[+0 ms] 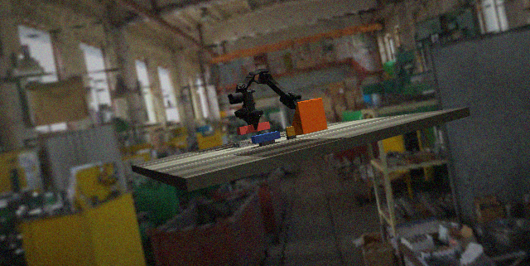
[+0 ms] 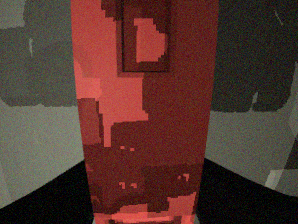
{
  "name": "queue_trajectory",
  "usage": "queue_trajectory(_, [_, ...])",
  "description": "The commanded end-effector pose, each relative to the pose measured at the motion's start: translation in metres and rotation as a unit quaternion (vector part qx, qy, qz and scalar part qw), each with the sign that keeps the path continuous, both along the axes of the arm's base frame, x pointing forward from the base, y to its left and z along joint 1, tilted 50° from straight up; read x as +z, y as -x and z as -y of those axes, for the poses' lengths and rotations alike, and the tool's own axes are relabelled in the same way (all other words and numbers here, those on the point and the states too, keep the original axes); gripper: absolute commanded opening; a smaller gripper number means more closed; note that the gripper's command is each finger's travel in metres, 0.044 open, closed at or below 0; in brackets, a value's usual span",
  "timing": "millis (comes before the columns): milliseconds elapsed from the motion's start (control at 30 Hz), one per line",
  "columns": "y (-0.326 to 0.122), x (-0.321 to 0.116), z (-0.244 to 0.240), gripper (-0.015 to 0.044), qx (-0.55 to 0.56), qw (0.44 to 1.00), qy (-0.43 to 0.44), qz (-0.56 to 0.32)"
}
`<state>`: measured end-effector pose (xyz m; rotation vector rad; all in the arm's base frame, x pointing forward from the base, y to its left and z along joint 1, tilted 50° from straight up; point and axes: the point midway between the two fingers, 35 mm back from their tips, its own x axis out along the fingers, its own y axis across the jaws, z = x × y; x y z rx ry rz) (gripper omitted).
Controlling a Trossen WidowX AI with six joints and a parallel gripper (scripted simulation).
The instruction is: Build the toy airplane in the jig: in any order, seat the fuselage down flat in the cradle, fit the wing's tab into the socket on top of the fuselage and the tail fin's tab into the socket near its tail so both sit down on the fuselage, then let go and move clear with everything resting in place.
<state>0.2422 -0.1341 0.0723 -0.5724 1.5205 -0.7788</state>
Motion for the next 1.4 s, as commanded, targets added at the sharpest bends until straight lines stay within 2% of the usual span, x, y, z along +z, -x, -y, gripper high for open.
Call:
queue_trajectory(0, [0.000, 0.001, 0.001, 0.0195, 0.002, 1.000, 0.003, -0.001])
queue_trajectory(1000, [0.004, -0.024, 0.032, 0.0195, 0.002, 1.000, 0.004, -0.001])
queue_trajectory(1167, [0.003, -0.023, 0.031, 0.0161, -0.001, 1.000, 0.001, 0.003])
queue_trajectory(1333, [0.003, -0.023, 0.031, 0.0030, -0.001, 1.000, 0.001, 0.003])
queue_trajectory(1367, [0.003, -0.023, 0.031, 0.0056, -0.001, 1.000, 0.001, 0.003])
